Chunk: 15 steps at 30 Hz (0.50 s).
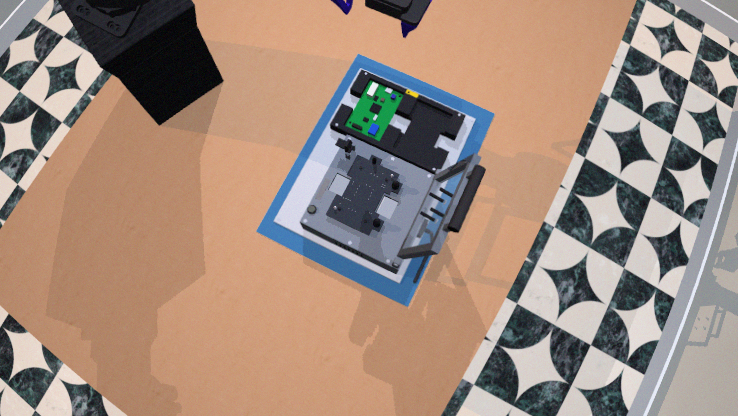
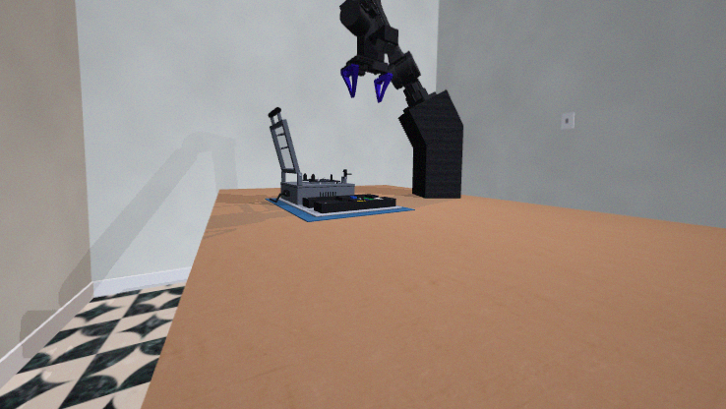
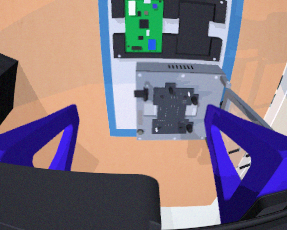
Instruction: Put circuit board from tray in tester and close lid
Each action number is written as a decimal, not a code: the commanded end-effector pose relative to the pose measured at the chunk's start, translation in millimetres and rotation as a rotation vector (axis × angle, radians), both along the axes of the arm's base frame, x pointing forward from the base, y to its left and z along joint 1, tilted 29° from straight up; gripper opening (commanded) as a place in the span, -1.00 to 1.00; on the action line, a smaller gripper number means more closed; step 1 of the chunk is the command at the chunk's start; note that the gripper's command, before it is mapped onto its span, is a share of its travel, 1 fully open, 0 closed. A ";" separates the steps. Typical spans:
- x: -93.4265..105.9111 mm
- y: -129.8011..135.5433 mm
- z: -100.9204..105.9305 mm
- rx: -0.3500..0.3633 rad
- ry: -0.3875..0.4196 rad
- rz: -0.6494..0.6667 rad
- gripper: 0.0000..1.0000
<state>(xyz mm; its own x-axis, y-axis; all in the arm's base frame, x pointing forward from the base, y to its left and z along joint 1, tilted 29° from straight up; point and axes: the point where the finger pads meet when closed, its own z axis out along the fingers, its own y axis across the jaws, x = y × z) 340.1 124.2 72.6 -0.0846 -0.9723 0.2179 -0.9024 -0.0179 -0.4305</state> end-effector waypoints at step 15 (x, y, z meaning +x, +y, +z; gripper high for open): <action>18.3 13.9 19.2 0.032 -0.050 0.008 0.83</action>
<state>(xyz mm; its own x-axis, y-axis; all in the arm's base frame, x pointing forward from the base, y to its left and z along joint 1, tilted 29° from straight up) 339.9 124.1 71.5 -0.0840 -0.9719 0.2198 -0.9037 -0.0187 -0.4279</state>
